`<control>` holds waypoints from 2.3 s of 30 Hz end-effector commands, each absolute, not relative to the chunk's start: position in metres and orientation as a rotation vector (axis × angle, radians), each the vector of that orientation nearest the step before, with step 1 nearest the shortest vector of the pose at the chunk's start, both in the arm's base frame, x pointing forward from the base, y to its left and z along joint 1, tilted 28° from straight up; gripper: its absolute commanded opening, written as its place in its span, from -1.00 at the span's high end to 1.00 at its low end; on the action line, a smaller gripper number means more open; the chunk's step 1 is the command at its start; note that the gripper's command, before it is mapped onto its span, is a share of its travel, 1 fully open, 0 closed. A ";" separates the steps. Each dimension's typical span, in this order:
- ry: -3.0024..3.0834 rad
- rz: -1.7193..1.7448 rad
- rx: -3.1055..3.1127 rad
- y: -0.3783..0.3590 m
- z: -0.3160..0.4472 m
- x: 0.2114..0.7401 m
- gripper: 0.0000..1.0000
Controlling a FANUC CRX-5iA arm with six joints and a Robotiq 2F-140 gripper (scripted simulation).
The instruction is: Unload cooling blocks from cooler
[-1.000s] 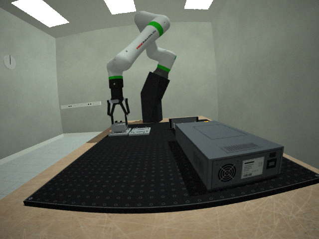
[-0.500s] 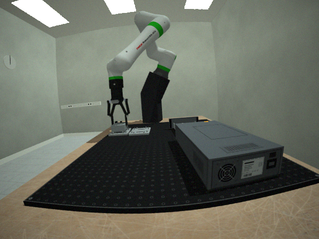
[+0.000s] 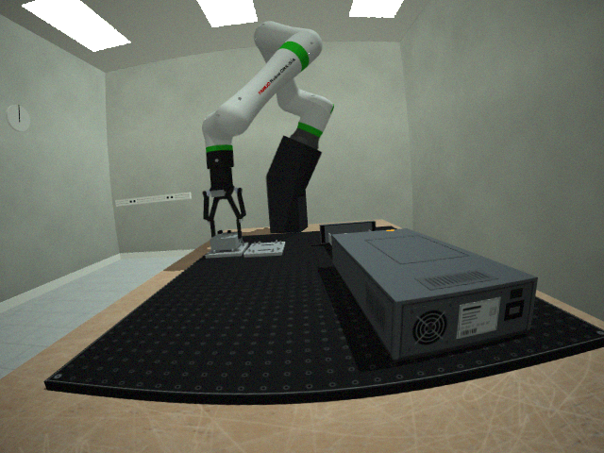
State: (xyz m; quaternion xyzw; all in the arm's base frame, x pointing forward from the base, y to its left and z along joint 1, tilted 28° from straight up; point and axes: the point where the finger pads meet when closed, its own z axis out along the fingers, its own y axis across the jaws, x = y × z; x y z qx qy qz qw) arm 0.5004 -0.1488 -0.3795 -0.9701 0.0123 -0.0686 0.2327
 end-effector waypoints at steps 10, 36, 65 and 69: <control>0.034 -0.191 -2.666 -0.149 -0.381 0.501 0.80; 0.034 -0.191 -2.666 -0.147 -0.384 0.502 0.80; 0.034 -0.191 -2.666 -0.146 -0.386 0.502 0.80; 0.034 -0.191 -2.666 -0.146 -0.386 0.502 0.80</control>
